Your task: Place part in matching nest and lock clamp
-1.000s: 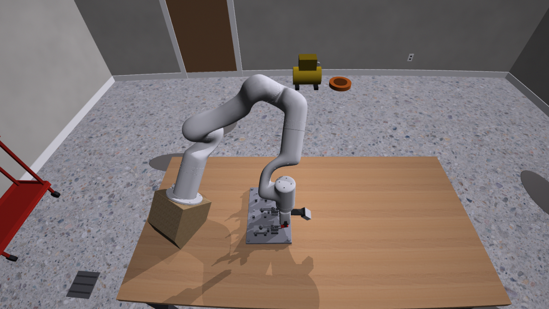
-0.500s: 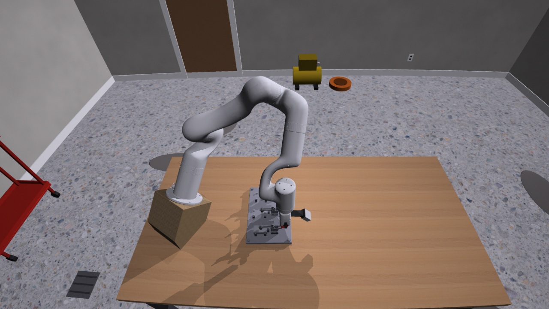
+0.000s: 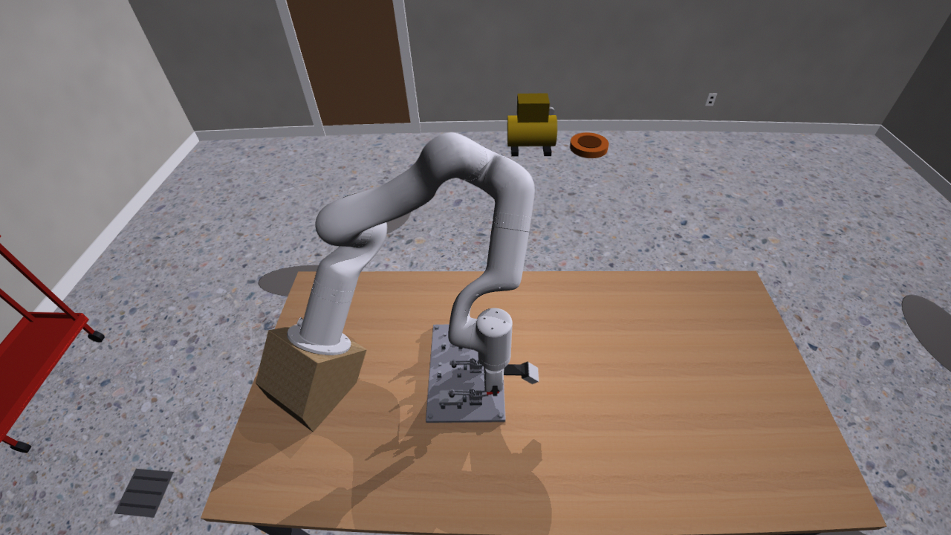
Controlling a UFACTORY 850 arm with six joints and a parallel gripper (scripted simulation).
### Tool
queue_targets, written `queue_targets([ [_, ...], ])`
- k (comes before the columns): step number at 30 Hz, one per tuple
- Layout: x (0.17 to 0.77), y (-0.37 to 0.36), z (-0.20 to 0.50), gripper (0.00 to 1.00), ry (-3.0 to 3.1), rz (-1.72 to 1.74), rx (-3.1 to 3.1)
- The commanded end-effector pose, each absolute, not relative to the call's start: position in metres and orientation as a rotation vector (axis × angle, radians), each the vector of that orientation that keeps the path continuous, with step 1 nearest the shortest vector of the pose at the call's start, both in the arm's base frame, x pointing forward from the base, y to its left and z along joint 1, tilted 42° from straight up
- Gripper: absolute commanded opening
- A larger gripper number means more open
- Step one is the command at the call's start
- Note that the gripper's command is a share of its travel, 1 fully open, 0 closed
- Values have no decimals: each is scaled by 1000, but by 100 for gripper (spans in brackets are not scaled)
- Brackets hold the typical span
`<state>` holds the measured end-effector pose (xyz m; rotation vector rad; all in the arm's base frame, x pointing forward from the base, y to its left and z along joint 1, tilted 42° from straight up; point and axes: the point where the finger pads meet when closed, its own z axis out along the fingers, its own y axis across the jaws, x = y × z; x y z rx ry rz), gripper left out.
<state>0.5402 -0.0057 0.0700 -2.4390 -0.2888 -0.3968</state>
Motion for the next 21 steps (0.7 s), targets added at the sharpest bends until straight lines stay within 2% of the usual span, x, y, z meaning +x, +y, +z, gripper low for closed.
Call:
queue_targets([
  [1, 541, -6, 70, 0, -289, -398, -2439],
  [21, 541, -5, 69, 0, -289, -398, -2439],
])
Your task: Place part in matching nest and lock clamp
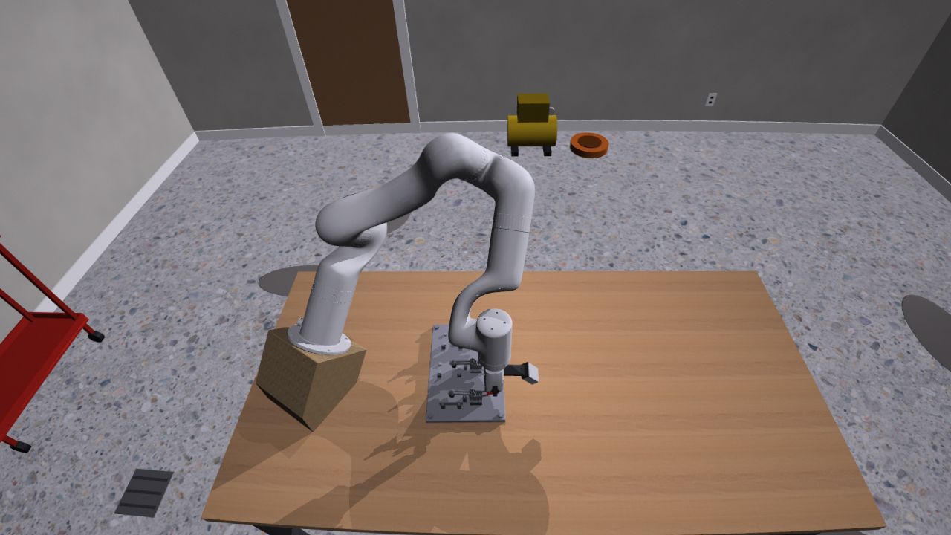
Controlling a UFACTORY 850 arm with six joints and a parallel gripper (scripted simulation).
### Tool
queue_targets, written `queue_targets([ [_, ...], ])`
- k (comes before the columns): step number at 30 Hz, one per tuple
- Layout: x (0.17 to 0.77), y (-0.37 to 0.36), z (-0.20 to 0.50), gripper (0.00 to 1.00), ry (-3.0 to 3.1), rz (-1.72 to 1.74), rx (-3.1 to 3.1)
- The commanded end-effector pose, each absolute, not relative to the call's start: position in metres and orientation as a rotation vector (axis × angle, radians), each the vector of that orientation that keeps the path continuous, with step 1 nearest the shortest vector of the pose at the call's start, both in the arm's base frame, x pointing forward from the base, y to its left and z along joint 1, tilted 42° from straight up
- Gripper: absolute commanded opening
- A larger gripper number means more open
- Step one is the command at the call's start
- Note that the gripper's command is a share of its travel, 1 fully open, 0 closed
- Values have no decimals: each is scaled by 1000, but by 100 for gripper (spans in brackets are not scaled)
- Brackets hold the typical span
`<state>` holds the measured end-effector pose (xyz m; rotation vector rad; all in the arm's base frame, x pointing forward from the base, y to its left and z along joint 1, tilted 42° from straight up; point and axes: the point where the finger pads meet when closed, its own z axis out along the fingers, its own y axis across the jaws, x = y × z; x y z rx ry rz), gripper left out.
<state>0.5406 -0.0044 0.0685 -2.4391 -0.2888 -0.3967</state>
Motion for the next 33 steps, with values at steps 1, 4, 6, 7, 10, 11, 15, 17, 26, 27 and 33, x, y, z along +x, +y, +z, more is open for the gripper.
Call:
queue_targets([
  [1, 541, -5, 69, 0, -289, -398, -2439],
  [4, 541, -4, 68, 0, -289, -398, -2439],
  [6, 541, -4, 68, 0, -289, -398, -2439],
  [7, 542, -4, 68, 0, -289, -398, -2439],
  [10, 542, -4, 67, 0, -289, -398, -2439],
  [11, 542, -4, 67, 0, -289, -398, -2439],
  [15, 542, -4, 67, 0, -289, -398, -2439],
  [17, 542, -4, 67, 0, -289, -398, -2439],
  [26, 542, -3, 66, 0, -289, -398, -2439],
  [27, 542, -2, 66, 0, -289, -398, -2439],
  [33, 542, -2, 66, 0, -289, -398, -2439],
])
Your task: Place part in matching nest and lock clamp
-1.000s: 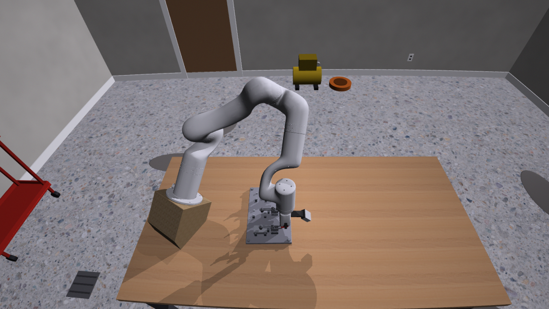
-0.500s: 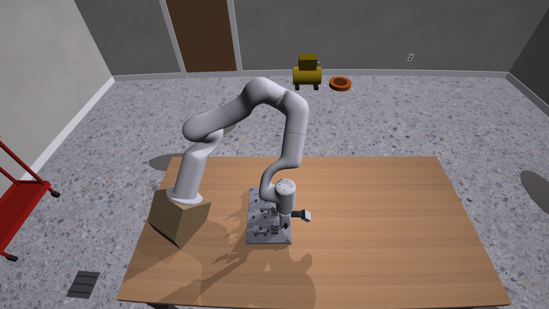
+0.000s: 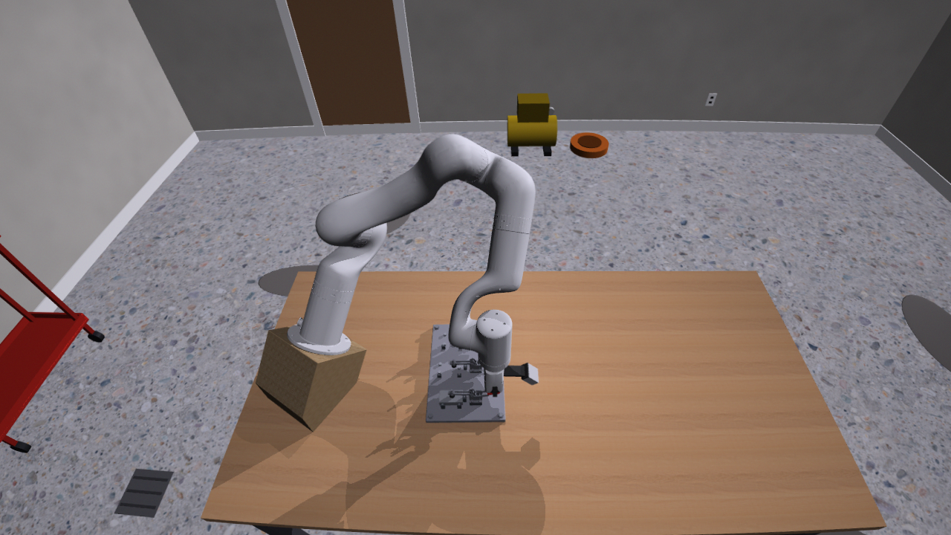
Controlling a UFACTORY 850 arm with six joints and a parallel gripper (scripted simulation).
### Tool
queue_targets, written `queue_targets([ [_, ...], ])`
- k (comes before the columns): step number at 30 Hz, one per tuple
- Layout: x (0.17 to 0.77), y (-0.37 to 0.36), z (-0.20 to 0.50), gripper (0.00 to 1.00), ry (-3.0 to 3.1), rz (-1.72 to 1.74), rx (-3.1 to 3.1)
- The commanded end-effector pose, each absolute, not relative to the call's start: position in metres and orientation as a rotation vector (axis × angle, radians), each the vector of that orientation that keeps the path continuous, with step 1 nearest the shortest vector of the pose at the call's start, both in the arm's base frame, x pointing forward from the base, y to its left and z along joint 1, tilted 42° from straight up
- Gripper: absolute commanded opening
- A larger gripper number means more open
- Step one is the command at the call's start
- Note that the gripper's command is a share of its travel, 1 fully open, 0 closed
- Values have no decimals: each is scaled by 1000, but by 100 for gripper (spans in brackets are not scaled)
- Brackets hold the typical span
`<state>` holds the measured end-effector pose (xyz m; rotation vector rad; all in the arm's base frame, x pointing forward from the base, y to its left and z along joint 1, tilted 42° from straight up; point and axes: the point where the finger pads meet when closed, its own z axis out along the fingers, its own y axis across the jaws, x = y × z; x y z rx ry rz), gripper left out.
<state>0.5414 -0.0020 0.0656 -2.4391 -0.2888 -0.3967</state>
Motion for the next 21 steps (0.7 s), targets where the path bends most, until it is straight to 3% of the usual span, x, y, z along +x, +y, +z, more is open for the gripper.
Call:
queue_targets([
  [1, 542, -2, 66, 0, -289, -398, -2439],
  [21, 542, -1, 64, 0, -289, -398, -2439],
])
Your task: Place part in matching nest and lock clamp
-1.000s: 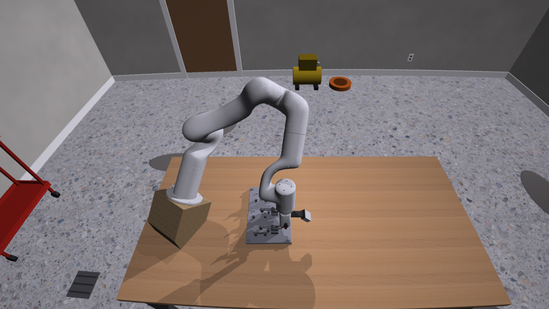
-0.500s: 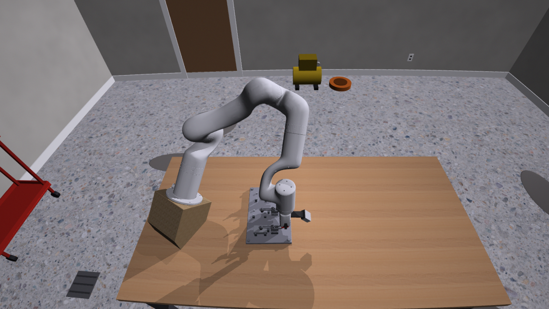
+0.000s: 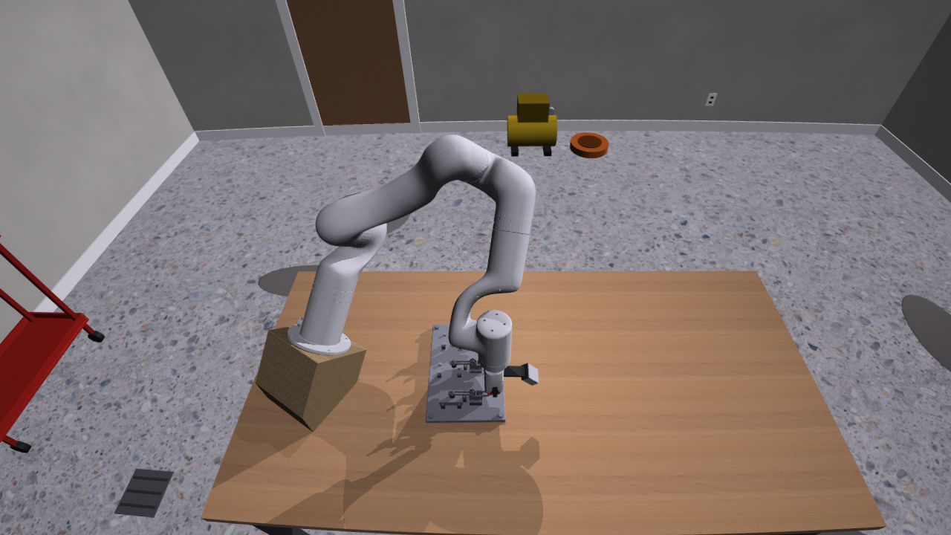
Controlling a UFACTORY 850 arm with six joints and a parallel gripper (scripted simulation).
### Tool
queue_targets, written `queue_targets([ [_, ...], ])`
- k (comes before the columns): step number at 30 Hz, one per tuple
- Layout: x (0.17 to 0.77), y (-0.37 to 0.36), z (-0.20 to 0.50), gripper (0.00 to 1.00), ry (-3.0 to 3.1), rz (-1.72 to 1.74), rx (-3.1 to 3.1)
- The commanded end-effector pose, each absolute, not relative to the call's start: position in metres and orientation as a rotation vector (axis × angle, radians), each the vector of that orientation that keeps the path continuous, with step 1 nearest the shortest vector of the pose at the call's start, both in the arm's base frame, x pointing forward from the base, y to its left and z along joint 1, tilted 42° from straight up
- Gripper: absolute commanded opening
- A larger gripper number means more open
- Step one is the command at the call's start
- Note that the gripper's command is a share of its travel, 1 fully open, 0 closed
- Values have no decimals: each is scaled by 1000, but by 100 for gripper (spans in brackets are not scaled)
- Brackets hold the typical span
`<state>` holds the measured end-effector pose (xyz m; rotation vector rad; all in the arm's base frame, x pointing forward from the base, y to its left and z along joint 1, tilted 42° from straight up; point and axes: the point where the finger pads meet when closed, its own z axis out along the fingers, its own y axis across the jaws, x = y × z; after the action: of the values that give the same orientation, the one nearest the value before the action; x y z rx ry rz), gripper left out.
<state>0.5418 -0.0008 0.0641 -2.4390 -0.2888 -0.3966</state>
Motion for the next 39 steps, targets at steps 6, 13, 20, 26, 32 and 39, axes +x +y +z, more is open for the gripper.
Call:
queue_targets([
  [6, 542, -1, 64, 0, -289, -398, -2439],
  [13, 543, 0, 64, 0, -289, -398, -2439],
  [20, 543, 0, 63, 0, -289, -398, -2439],
  [26, 543, 0, 63, 0, -289, -398, -2439],
  [32, 543, 1, 62, 0, -289, -398, -2439],
  [39, 543, 1, 61, 0, -289, -398, -2439],
])
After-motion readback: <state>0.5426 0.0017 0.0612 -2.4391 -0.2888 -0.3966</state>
